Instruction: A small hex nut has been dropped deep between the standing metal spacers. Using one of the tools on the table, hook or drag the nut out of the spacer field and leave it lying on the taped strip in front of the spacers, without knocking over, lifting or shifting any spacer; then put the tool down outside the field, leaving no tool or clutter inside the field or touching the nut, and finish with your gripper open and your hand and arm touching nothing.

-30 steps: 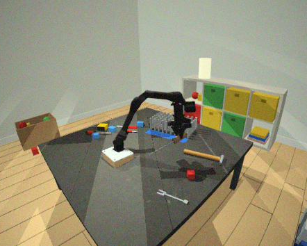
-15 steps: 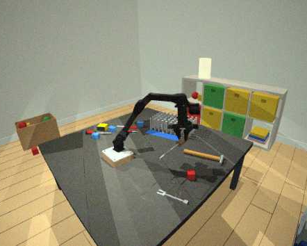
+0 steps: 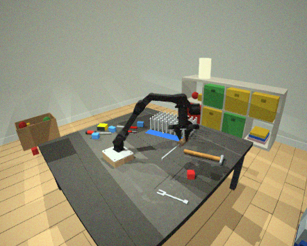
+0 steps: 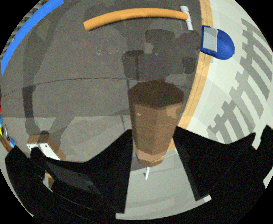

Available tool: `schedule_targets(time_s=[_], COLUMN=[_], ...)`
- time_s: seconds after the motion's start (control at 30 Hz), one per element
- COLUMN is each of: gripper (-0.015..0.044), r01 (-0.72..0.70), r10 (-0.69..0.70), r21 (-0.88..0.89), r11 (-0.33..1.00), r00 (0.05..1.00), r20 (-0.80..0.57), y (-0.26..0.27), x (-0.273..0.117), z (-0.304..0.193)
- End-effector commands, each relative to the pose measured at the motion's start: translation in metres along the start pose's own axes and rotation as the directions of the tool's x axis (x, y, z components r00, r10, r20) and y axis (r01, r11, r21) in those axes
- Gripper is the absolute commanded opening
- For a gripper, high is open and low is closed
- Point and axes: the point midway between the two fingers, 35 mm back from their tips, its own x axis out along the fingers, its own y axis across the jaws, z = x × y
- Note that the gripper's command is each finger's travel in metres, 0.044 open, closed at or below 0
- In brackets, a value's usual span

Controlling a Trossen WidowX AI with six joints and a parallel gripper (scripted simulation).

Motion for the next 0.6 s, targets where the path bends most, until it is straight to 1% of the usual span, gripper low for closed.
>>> schedule_targets(time_s=[0.0, 0.57], gripper=[0.0, 0.0], r01=[0.003, 0.003], r10=[-0.003, -0.003], r21=[-0.006, -0.006], r11=[1.0, 1.0], r00=[1.0, 1.0], r20=[-0.008, -0.008], y=[0.0, 0.001], x=[0.004, 0.016], z=[0.001, 0.007])
